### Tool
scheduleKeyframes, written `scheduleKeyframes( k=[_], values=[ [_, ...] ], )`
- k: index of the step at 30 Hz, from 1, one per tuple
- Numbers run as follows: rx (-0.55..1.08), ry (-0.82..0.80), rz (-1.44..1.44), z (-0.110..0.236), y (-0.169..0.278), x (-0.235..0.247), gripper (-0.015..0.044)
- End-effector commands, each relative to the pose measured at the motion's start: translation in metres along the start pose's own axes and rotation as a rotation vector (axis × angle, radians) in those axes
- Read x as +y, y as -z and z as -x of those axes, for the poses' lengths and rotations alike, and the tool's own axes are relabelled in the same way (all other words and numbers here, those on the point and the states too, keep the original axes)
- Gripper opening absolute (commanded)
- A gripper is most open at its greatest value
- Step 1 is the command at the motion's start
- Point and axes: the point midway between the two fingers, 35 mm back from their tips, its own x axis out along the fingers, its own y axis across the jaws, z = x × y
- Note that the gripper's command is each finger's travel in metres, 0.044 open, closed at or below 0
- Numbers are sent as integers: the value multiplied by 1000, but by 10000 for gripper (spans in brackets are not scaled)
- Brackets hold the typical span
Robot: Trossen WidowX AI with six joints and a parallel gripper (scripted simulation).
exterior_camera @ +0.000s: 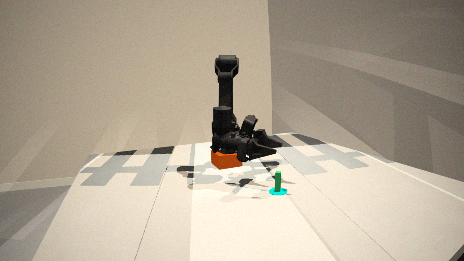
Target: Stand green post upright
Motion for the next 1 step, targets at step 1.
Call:
scheduleKeyframes(
  k=[1],
  values=[
    [18,19,-25,-7,-2,-11,400]
  ],
)
